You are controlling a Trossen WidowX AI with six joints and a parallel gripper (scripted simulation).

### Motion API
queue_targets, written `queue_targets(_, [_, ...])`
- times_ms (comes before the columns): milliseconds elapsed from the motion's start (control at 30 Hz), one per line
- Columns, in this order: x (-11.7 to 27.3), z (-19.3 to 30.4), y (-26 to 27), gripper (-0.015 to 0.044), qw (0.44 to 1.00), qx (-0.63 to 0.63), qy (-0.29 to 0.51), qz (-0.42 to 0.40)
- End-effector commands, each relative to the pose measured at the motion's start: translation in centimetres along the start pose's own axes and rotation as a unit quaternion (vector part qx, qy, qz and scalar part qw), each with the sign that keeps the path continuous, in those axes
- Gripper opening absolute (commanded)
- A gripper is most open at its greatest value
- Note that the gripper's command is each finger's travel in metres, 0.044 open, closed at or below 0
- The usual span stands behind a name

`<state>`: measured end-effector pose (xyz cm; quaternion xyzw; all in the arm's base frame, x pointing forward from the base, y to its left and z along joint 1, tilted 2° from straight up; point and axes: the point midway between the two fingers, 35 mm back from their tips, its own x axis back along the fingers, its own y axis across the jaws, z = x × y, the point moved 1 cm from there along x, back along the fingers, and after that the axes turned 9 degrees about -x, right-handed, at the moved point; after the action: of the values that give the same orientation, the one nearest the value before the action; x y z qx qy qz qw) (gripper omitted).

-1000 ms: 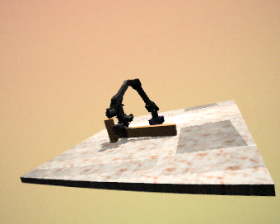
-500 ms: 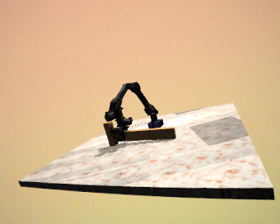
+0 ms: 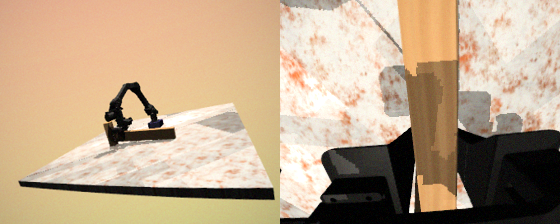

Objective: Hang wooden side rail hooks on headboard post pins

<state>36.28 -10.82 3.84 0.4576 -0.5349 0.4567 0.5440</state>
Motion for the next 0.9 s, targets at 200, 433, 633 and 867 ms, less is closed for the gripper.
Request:
queue_targets(200, [0.25,0.20,-0.16,0.0000,1.000,0.002,0.003,0.003])
queue_targets(433, [0.31,0.24,-0.22,0.0000,1.000,0.002,0.003,0.003])
queue_targets(633, [0.35,0.28,-0.27,0.0000,1.000,0.002,0.003,0.003])
queue_targets(867, [0.41,0.32,-0.33,0.0000,1.000,0.002,0.003,0.003])
